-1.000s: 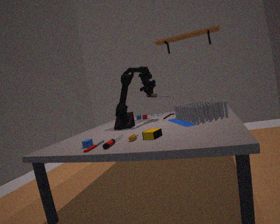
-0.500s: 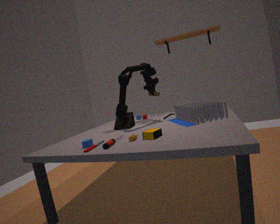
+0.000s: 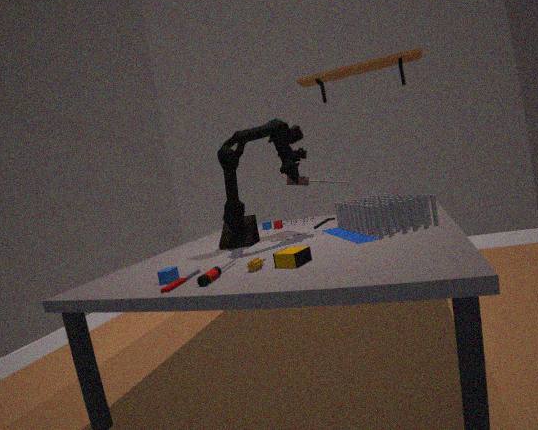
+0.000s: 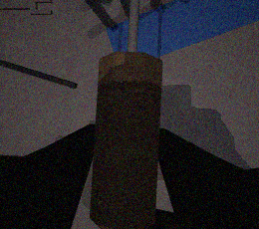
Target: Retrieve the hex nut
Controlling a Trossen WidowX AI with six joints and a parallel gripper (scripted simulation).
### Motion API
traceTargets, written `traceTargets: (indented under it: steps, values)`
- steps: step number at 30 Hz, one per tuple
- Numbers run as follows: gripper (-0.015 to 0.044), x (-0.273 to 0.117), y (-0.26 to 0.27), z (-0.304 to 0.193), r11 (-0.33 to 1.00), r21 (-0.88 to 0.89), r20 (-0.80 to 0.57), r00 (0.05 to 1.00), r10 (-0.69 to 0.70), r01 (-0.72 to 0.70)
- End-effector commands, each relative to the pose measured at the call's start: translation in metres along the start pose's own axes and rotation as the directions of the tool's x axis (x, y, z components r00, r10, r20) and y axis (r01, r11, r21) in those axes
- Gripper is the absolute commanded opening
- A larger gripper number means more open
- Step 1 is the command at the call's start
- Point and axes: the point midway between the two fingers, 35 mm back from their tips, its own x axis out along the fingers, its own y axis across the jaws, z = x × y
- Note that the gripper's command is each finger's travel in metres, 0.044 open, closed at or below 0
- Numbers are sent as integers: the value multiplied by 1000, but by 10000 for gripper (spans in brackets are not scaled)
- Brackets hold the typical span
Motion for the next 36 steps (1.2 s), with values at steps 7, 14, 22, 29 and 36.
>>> traceTargets:
  steps: [7,14,22,29,36]
  values:
    - [0,-3,-56,3,990,-133,35,998,48,-43]
    - [0,-2,-92,-1,974,-218,58,996,67,-53]
    - [0,0,-131,-11,949,-313,89,993,78,-46]
    - [0,2,-159,-22,923,-384,117,990,77,-26]
    - [0,7,-160,-22,922,-386,116,990,78,-27]
